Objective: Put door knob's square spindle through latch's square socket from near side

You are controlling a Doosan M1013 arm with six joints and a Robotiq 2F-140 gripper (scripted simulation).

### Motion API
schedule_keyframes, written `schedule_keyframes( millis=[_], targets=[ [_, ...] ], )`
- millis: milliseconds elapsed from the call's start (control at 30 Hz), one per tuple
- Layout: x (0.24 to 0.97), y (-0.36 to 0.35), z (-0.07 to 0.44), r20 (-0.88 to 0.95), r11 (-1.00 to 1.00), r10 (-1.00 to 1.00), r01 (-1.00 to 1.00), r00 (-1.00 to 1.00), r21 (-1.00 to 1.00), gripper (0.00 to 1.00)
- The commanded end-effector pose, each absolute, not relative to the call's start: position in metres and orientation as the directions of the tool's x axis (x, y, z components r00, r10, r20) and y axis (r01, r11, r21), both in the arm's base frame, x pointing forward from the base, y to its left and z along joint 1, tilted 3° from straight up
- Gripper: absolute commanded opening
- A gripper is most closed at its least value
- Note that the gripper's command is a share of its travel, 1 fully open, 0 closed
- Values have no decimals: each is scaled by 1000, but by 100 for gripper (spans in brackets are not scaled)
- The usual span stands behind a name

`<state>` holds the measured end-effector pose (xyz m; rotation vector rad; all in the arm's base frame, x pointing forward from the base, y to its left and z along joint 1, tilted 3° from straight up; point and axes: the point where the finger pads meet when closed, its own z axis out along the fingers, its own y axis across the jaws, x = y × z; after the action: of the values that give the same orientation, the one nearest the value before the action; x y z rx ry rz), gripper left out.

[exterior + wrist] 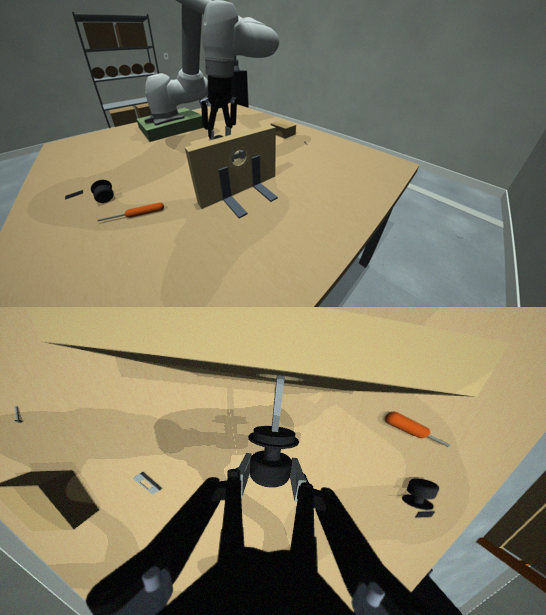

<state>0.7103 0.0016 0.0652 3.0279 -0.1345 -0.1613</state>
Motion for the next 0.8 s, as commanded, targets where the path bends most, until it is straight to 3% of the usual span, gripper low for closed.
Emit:
schedule_keyframes(
  millis=[0, 767],
  targets=[
    [711, 2, 65, -101, -990, -94, -83, 990, 110, 42],
    [715, 1, 65, -101, -990, -94, -83, 990, 110, 42]
  ],
)
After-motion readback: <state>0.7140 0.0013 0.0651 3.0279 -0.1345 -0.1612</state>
